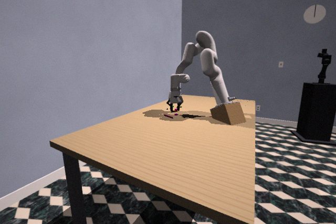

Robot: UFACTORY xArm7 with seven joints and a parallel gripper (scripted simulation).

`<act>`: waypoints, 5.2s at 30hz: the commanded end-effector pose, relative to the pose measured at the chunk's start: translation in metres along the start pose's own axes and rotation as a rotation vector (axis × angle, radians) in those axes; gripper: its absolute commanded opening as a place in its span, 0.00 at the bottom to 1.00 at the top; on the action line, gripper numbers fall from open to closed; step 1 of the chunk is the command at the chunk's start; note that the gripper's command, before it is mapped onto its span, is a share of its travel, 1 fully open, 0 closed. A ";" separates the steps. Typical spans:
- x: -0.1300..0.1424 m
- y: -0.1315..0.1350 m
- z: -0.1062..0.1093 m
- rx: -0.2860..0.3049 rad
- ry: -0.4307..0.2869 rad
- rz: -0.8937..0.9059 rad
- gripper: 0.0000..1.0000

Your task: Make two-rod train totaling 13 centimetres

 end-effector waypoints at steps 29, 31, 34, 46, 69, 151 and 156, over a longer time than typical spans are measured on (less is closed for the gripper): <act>0.000 0.001 0.090 0.002 -0.002 0.000 1.00; 0.000 0.001 0.090 0.002 -0.002 0.000 1.00; 0.000 0.001 0.090 0.002 -0.002 0.000 1.00; 0.000 0.001 0.090 0.002 -0.002 0.000 1.00; -0.116 0.106 0.067 0.003 -0.002 0.310 0.24; -0.116 0.108 0.022 0.002 -0.002 0.311 0.24; -0.116 0.108 0.017 0.002 -0.002 0.311 0.24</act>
Point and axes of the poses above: the point where the finger pads meet when closed, its own z axis back along the fingers, its own y axis across the jaws, x = y × z, the point moved 7 cm from there along z, back along the fingers
